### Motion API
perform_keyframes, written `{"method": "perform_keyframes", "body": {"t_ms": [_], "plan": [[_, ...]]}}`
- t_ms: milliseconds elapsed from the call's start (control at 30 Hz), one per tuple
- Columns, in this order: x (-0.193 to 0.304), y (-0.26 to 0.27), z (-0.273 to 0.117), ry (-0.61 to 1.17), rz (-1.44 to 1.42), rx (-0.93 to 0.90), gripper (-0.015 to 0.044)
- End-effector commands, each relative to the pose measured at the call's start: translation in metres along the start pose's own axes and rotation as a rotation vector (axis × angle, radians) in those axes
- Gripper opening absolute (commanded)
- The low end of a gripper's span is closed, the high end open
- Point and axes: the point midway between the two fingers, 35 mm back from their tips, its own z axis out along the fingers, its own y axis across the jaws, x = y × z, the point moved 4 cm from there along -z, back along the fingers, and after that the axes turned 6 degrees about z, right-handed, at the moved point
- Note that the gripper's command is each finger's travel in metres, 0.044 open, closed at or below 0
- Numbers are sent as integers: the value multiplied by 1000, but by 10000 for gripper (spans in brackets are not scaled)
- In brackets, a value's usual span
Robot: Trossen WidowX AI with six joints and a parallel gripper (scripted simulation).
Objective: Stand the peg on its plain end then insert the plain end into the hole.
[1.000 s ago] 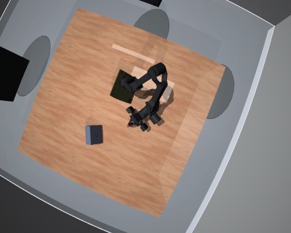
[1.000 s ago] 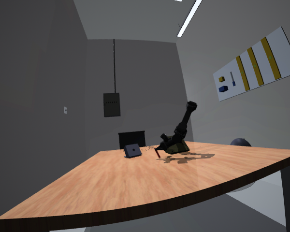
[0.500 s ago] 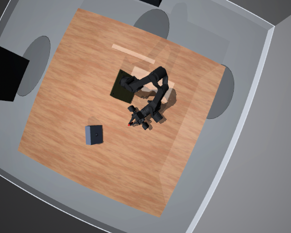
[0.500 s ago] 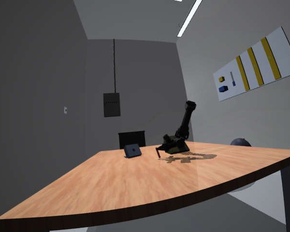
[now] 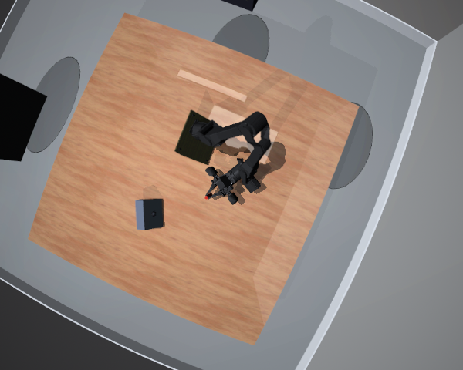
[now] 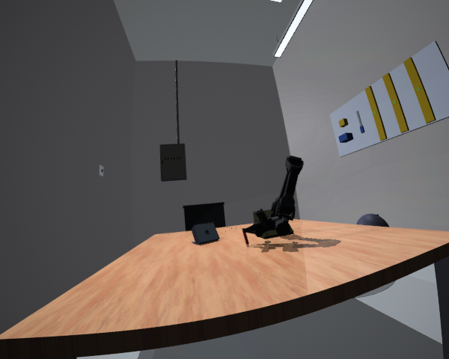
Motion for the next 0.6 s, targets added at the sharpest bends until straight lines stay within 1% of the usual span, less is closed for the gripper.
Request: {"method": "perform_keyframes", "body": {"t_ms": [0,567], "plan": [[1,0,0,-2,0,0,49],[4,0,-2,5,-2,-3,49]]}}
